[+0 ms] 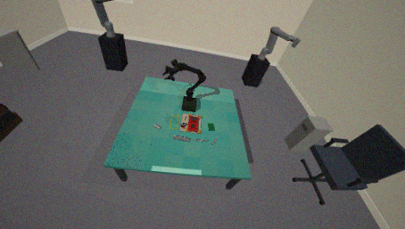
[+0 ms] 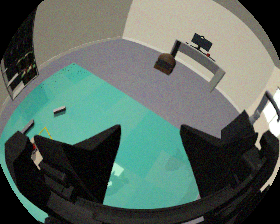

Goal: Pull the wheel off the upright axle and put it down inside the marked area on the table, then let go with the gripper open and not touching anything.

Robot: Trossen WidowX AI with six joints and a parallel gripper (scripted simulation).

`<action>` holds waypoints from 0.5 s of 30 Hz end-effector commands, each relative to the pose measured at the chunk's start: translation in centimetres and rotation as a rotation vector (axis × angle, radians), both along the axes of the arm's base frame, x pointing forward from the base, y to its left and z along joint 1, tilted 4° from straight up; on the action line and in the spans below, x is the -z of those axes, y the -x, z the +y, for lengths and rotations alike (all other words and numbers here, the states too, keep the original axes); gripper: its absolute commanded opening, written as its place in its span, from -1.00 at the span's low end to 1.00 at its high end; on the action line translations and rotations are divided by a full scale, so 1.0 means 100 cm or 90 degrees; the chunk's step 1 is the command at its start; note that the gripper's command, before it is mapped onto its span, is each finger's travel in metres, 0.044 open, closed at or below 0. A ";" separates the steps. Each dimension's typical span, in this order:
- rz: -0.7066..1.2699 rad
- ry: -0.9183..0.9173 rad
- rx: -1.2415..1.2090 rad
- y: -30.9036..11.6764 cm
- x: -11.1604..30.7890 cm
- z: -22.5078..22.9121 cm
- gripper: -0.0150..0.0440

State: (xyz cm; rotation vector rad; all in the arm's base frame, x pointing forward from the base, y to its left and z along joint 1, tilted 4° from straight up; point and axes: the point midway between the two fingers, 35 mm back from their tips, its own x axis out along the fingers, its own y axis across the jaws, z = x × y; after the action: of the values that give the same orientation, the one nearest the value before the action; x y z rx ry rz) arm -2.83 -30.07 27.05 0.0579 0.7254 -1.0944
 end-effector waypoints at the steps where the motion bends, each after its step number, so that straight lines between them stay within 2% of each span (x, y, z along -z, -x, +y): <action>1: -0.016 -0.045 -0.041 -0.027 0.012 -0.010 0.53; 15: -0.039 -0.233 -0.203 -0.155 0.064 -0.012 0.53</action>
State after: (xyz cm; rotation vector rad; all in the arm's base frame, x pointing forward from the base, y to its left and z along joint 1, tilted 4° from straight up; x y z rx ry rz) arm 10.26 -31.67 21.41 0.2516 0.8233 -0.7055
